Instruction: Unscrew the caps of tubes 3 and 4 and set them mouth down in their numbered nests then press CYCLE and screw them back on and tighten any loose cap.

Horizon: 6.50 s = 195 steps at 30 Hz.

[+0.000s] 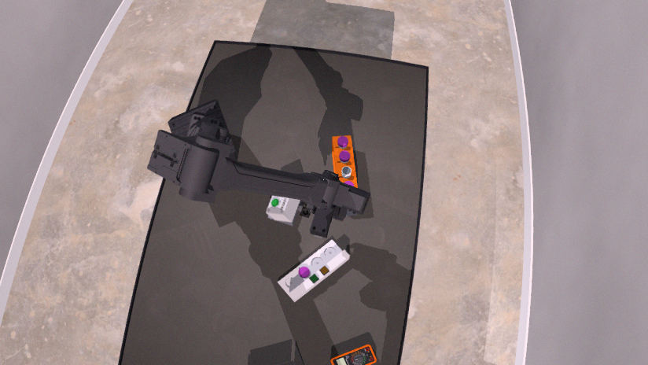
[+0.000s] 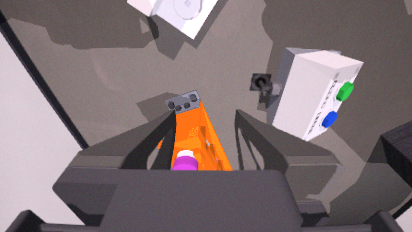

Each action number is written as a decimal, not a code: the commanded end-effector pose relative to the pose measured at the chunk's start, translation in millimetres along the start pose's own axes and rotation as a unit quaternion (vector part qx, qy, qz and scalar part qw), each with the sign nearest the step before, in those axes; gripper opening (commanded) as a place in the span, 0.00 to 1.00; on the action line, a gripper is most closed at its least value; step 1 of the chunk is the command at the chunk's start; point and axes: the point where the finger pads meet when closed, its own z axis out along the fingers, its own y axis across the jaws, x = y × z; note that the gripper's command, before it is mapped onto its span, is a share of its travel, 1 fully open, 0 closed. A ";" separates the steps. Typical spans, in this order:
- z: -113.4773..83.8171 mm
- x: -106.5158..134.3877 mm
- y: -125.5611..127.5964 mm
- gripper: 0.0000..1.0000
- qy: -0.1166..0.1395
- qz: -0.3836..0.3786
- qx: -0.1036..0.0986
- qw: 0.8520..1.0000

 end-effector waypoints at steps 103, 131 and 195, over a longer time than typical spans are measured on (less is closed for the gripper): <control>49.7 115.5 32.0 0.49 -0.001 0.046 0.006 0.999; 57.6 115.4 19.4 0.49 -0.002 0.043 0.012 0.999; 56.8 117.5 21.2 0.00 0.005 -0.626 0.007 0.780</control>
